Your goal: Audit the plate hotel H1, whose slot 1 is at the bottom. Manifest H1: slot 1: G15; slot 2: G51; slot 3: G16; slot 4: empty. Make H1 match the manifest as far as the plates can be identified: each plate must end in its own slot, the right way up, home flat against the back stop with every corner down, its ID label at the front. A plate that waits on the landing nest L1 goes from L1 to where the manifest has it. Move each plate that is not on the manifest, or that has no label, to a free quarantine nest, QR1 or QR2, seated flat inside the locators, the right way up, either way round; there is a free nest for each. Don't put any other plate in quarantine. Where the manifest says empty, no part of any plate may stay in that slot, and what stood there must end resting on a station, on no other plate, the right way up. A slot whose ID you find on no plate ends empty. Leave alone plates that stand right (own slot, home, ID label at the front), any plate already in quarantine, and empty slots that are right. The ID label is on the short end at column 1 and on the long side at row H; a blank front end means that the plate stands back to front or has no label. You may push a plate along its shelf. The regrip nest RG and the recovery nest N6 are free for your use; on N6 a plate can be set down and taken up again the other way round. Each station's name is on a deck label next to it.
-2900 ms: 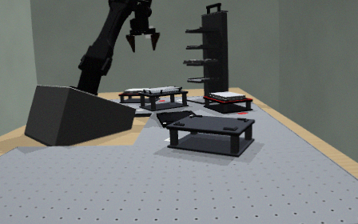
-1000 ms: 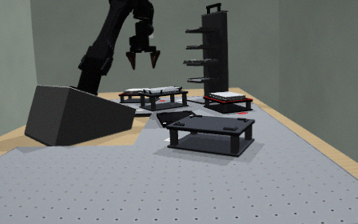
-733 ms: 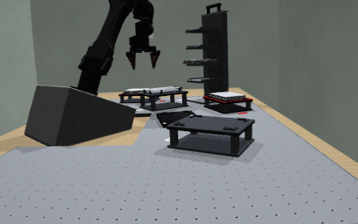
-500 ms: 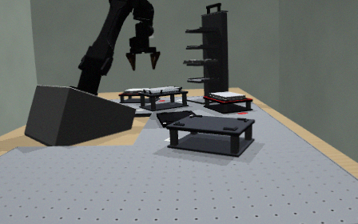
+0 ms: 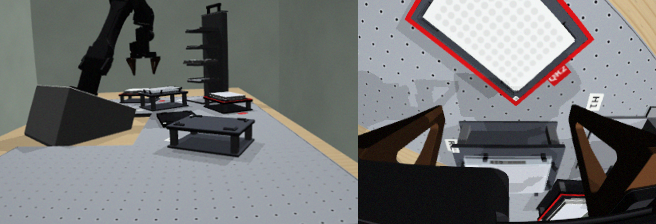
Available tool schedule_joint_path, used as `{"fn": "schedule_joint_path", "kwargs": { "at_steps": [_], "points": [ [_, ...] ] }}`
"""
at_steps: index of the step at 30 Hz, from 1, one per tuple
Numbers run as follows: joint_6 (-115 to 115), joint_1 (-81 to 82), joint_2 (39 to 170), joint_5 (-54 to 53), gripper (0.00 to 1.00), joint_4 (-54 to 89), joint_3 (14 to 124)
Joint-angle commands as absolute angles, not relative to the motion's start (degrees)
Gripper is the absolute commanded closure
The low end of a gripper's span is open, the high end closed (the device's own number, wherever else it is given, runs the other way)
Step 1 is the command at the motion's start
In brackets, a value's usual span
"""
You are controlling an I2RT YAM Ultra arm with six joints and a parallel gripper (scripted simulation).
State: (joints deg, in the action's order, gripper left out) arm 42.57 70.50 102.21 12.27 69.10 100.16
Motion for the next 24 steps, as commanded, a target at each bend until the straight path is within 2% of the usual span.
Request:
{"fn": "schedule_joint_path", "kwargs": {
  "at_steps": [1,24],
  "points": [
    [42.7,70.5,101.9,12.1,0.00,67.4,99.7],
    [43.4,69.8,102.7,11.9,0.00,63.2,96.5]
  ]
}}
